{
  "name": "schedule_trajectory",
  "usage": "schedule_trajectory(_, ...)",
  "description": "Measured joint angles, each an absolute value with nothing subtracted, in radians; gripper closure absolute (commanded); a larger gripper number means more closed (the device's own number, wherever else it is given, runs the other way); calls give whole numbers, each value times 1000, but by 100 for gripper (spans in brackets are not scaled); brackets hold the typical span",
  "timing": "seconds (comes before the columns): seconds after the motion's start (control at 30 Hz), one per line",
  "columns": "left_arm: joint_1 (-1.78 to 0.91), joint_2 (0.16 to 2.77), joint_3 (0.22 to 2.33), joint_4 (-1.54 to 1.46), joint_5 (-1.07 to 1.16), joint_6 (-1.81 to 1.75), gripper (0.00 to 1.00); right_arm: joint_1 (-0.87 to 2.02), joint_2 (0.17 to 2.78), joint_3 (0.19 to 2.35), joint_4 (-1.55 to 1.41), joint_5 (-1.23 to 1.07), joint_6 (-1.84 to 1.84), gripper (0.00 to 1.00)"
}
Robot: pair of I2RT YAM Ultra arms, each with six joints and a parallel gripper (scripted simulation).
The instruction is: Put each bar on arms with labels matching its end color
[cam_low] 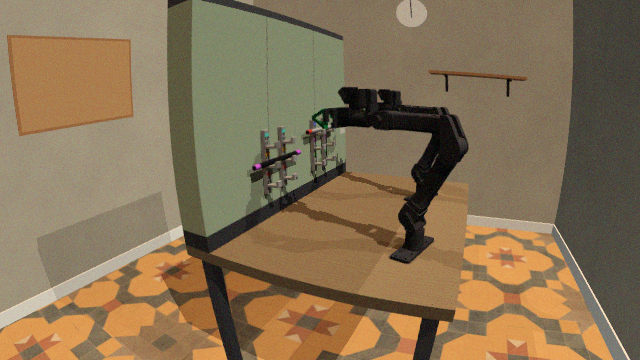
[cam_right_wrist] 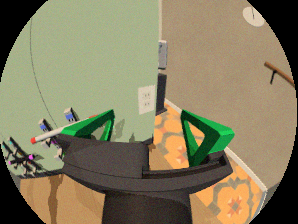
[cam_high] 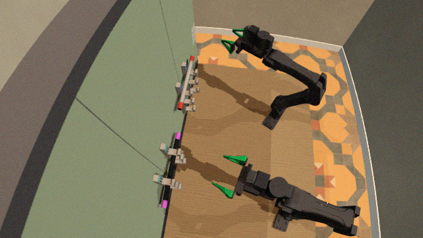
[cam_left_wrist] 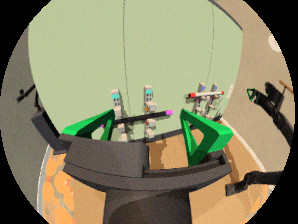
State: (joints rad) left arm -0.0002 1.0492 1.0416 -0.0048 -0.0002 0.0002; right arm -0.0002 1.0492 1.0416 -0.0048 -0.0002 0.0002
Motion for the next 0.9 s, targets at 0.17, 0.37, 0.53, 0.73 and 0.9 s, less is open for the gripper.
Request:
schedule_trajectory(0.17,0,1049,1042,-5,0,0,0,0,1049,1042,-5,0,0,0)
schedule_trajectory(0.37,0,1049,1042,-5,0,0,0,0,1049,1042,-5,0,0,0)
schedule_trajectory(0.53,0,1049,1042,-5,0,0,0,0,1049,1042,-5,0,0,0)
schedule_trajectory(0.73,0,1049,1039,-2,-1,21,0,9,1049,1019,9,4,-21,0)
schedule_trajectory(0.9,0,1052,1020,1,-9,68,0,42,1049,963,28,12,-67,0)
